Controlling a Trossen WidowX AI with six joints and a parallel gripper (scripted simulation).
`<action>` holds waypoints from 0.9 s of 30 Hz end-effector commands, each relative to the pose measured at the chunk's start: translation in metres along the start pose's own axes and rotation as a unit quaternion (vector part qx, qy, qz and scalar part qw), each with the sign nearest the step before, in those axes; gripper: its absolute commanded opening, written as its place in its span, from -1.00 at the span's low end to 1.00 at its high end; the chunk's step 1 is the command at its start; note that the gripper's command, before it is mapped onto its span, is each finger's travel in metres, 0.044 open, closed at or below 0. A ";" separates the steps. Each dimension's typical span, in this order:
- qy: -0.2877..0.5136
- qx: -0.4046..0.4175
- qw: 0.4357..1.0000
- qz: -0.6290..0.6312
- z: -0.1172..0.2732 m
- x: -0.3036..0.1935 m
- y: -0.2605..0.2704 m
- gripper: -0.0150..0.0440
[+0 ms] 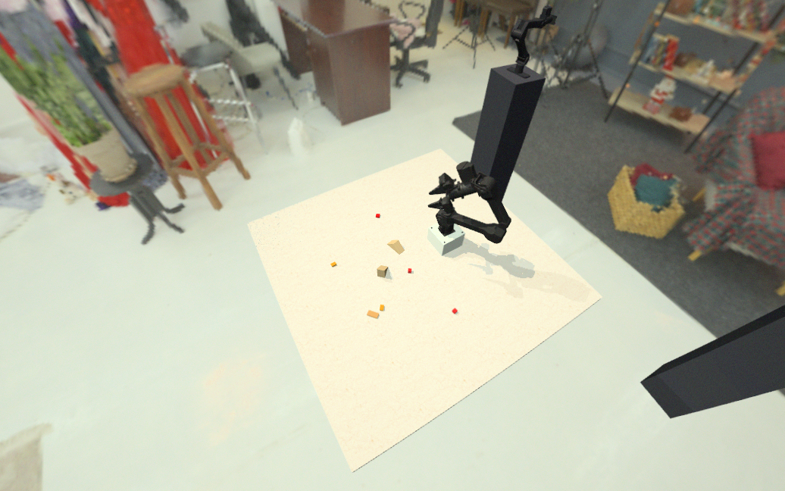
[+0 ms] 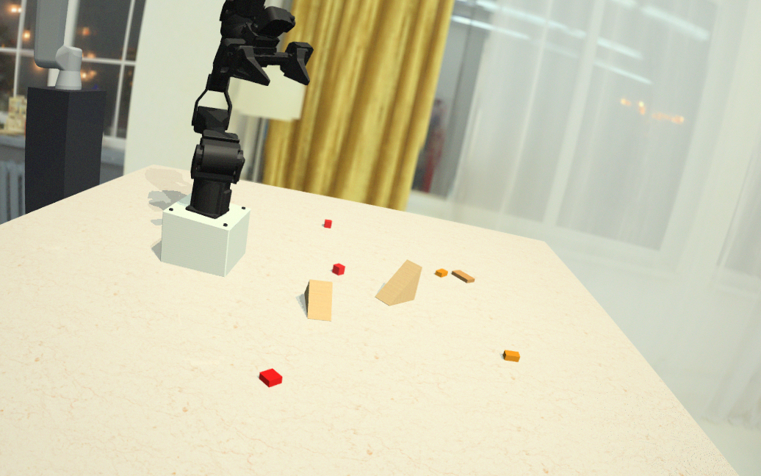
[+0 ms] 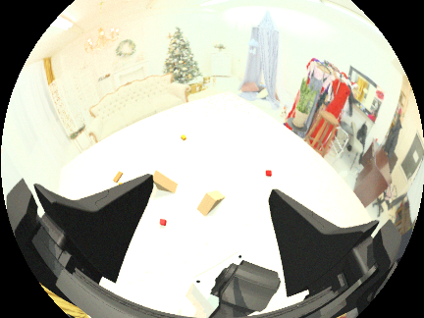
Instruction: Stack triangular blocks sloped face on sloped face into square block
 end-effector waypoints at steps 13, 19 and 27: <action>0.201 -0.022 0.969 -0.139 -0.060 0.061 -0.020 1.00; 0.302 -0.048 0.931 -0.200 -0.107 0.078 -0.033 1.00; 0.440 -0.088 0.859 -0.249 -0.181 0.077 -0.051 1.00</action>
Point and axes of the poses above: the point midway between the two fingers, 35 mm back from their tips, its own z axis back along the fingers, its own y axis across the jaws, x = y × z, the point moved 3 cm from there along z, back along the fingers, and after that the axes turned 12 degrees about -z, right-handed, at the moved point
